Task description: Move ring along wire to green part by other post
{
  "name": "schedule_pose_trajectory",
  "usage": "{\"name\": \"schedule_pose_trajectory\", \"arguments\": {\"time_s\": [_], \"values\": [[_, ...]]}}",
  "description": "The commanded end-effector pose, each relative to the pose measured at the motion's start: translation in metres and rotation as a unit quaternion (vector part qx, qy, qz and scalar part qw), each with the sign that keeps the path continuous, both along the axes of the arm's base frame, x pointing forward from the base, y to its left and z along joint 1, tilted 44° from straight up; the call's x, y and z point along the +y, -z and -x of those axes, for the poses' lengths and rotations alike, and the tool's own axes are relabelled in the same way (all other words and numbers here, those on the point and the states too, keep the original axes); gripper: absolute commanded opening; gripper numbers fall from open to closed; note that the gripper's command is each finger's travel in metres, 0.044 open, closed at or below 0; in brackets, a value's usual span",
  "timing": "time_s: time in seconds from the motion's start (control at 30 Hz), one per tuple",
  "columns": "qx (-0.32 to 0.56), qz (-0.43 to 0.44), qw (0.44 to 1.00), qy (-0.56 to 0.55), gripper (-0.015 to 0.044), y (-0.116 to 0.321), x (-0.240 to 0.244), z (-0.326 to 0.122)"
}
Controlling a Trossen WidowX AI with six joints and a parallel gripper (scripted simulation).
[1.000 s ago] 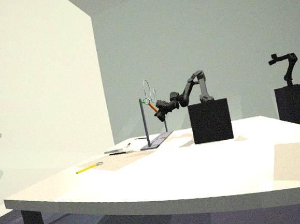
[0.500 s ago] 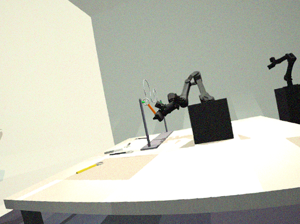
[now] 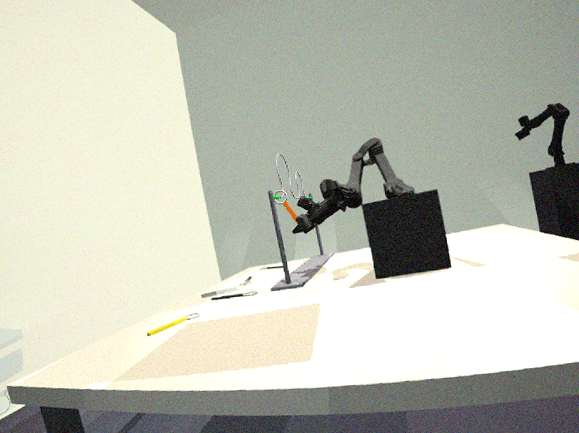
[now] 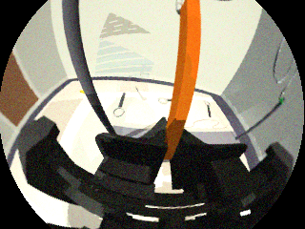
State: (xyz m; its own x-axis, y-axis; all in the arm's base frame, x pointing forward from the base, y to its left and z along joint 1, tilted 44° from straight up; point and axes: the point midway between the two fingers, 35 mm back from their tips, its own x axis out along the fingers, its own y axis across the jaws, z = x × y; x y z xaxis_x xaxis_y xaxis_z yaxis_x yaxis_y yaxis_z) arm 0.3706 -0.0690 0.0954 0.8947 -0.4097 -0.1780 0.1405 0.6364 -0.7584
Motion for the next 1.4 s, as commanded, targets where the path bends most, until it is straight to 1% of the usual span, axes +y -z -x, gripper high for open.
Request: {"name": "schedule_pose_trajectory", "arguments": {"time_s": [0.0, 1.37], "values": [[0.000, -0.012, 1.000, 0.002, -0.0150, 0.005, 0.004, 0.000], [-0.001, -0.024, 1.000, 0.001, -0.0150, 0.036, 0.034, -0.001]]}}
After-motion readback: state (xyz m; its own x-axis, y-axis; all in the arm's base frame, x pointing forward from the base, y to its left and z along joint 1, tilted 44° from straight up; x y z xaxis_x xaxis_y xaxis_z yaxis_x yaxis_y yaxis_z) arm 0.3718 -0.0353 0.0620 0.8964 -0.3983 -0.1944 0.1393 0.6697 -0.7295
